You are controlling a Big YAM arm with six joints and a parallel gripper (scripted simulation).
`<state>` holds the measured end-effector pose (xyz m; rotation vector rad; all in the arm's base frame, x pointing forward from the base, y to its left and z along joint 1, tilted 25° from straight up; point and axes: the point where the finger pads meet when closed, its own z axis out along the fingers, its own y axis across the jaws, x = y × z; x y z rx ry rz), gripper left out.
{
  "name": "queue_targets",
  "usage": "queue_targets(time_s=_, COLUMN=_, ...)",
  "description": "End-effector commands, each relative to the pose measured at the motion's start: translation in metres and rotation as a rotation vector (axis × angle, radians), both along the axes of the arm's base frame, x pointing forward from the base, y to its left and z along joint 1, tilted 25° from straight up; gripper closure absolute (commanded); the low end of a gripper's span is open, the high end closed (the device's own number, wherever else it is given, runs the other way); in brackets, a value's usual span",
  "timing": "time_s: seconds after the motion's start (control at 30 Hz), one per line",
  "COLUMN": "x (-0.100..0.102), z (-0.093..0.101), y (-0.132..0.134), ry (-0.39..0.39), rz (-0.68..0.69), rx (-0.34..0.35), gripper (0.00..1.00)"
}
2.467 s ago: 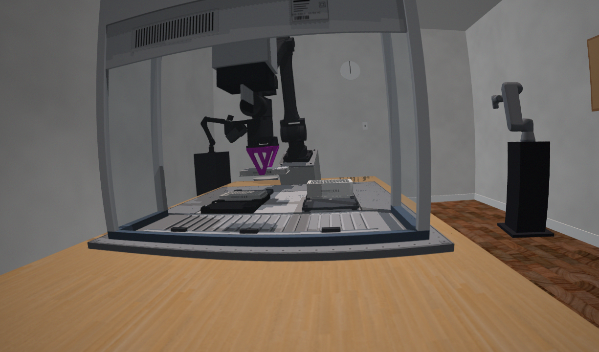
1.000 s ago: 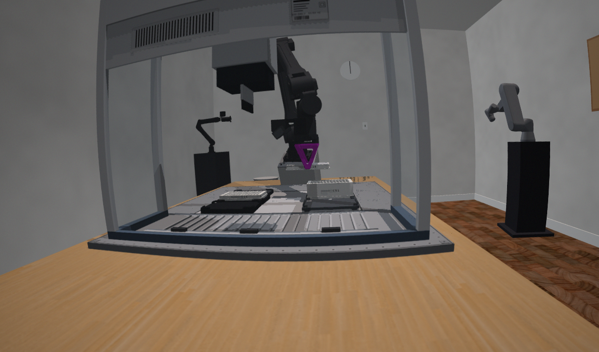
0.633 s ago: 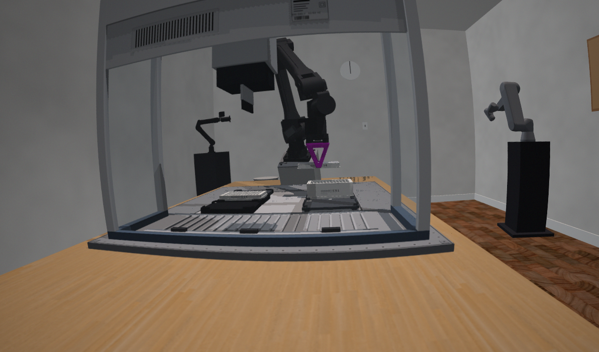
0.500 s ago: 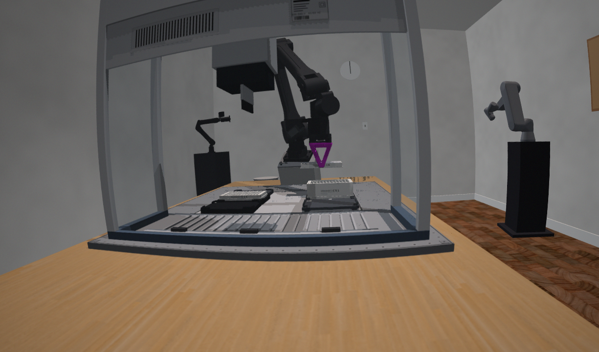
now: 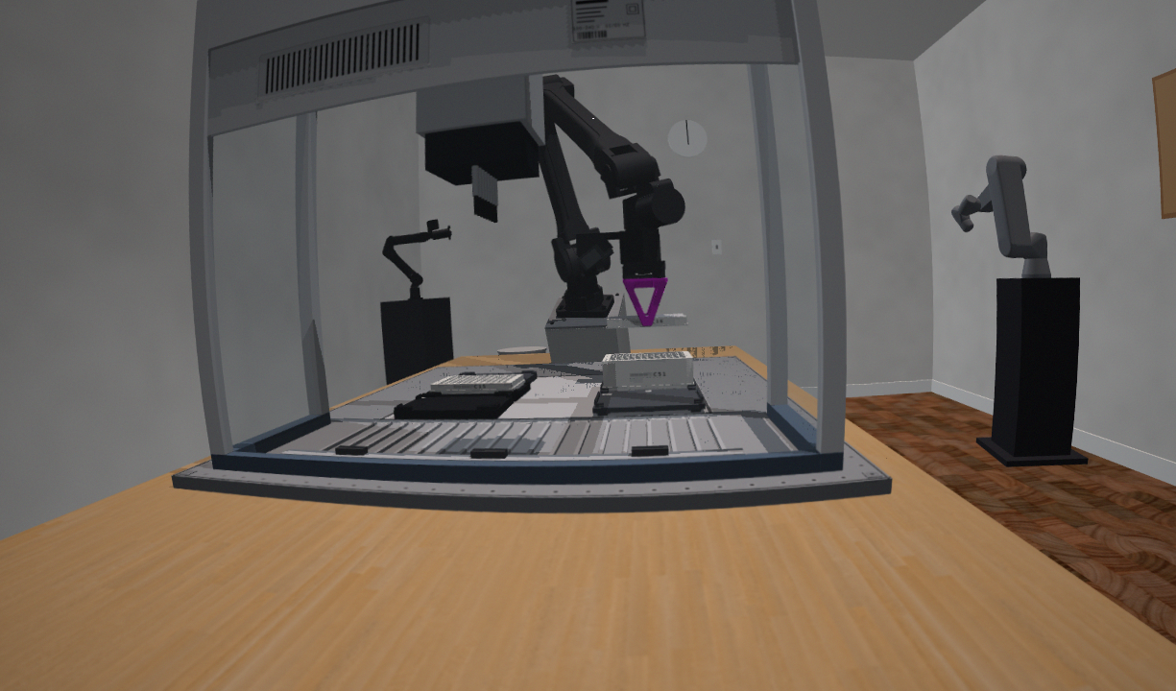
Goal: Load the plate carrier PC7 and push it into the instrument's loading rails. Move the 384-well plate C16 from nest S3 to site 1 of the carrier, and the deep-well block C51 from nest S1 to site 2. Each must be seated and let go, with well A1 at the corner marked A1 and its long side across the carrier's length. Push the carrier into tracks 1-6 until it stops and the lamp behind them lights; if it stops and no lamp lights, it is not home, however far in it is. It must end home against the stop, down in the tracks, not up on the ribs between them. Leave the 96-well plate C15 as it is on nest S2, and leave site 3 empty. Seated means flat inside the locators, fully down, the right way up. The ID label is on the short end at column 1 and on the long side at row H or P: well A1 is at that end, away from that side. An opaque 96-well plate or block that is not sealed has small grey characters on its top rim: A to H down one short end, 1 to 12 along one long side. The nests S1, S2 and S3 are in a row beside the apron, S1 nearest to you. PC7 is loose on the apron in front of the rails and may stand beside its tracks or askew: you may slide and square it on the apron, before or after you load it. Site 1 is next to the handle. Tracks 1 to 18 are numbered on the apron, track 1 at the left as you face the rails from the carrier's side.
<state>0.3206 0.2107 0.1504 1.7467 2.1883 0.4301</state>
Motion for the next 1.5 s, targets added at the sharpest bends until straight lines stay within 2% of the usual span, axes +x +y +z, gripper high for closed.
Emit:
queue_targets(time_s=0.0, x=0.009, z=0.017, y=0.005, ry=-0.033, rz=-0.012, rx=0.028, gripper=1.0)
queue_targets(time_s=0.57, x=0.01, z=0.018, y=0.004, ry=-0.033, rz=-0.012, rx=0.028, gripper=1.0)
queue_targets(time_s=0.6, x=0.021, z=0.018, y=0.006, ry=-0.041, rz=-0.031, rx=0.039, gripper=1.0)
queue_targets(time_s=0.67, x=0.012, z=-0.006, y=-0.003, ry=-0.009, rz=-0.017, rx=0.007, gripper=1.0)
queue_targets(time_s=0.8, x=0.017, z=-0.014, y=-0.002, ry=-0.011, rz=-0.014, rx=0.008, gripper=1.0)
queue_targets(time_s=0.93, x=0.025, z=-0.011, y=0.002, ry=-0.025, rz=-0.014, rx=0.018, gripper=1.0)
queue_targets(time_s=1.0, x=0.021, z=-0.025, y=-0.002, ry=-0.009, rz=-0.014, rx=0.006, gripper=1.0)
queue_targets(time_s=1.1, x=0.028, z=-0.027, y=0.001, ry=-0.019, rz=-0.014, rx=0.013, gripper=1.0)
queue_targets(time_s=1.23, x=0.029, z=-0.042, y=-0.002, ry=-0.009, rz=-0.014, rx=0.005, gripper=1.0)
queue_targets(time_s=1.3, x=0.037, z=-0.04, y=0.002, ry=-0.023, rz=-0.014, rx=0.016, gripper=1.0)
queue_targets(time_s=1.4, x=0.035, z=-0.055, y=-0.001, ry=-0.008, rz=-0.014, rx=0.005, gripper=1.0)
queue_targets(time_s=1.47, x=0.036, z=-0.057, y=-0.001, ry=-0.008, rz=-0.014, rx=0.005, gripper=1.0)
